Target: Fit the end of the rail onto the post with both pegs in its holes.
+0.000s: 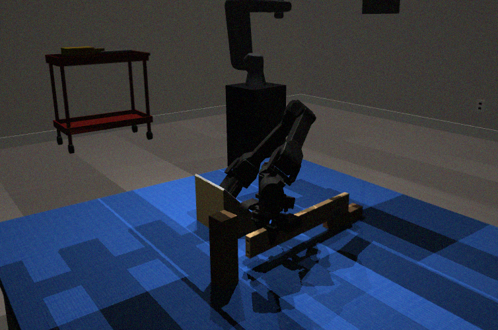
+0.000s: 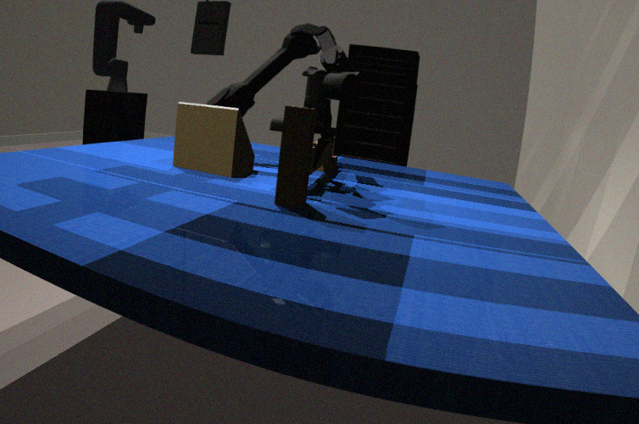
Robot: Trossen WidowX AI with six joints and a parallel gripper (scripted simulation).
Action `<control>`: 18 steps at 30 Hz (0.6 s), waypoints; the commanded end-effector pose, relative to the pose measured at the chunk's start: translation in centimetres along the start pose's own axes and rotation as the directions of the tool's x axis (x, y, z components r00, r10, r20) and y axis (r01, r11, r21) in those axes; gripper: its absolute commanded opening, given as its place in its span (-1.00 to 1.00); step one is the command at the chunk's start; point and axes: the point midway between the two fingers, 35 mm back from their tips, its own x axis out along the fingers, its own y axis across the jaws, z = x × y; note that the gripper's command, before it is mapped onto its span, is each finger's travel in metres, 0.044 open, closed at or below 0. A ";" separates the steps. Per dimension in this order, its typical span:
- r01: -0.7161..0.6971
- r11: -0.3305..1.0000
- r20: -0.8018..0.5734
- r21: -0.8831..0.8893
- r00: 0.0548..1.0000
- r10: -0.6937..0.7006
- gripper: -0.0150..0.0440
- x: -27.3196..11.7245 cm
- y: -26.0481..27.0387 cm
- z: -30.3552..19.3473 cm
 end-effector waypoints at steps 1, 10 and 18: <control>0.004 1.000 -0.004 0.004 1.000 -0.004 -0.49 0.0 0.0 -0.1; 0.004 1.000 -0.004 0.004 1.000 -0.004 -0.49 -0.2 0.0 -0.1; 0.004 1.000 -0.004 0.004 1.000 -0.004 -0.49 -0.3 0.1 -0.1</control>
